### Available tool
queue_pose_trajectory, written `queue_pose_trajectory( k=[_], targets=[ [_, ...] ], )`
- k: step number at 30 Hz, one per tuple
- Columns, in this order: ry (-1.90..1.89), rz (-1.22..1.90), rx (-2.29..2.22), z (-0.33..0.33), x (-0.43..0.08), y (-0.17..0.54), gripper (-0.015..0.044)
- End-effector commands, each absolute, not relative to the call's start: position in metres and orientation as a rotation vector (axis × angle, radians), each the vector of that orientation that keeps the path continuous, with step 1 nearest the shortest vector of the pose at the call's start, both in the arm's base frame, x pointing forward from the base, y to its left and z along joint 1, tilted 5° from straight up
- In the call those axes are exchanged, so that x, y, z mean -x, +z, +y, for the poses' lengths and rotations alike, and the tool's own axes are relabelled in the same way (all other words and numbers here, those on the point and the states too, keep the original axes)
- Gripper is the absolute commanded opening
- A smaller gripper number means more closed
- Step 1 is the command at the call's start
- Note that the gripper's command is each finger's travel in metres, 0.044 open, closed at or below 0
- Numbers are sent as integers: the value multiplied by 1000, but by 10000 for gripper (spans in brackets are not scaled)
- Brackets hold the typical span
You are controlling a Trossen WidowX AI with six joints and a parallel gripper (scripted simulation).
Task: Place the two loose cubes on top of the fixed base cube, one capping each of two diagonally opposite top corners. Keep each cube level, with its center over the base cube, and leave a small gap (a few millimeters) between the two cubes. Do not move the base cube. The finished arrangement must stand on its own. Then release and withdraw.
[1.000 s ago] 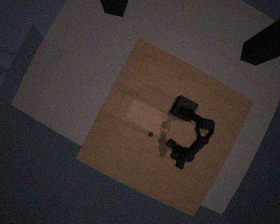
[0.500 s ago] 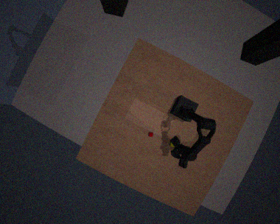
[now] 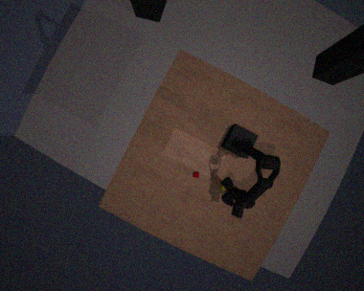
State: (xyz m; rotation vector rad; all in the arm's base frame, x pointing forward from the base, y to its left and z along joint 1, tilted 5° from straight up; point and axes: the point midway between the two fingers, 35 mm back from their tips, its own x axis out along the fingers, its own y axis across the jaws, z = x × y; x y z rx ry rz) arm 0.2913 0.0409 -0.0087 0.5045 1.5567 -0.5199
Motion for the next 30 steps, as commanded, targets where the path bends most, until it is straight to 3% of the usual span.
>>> queue_pose_trajectory(
  k=[1,29,30],
  targets=[
    [-528,1565,-510,41,-288,-20,105],
    [-526,1565,-507,40,-287,-27,105],
    [-526,1565,-507,40,-287,-27,131]
  ],
)
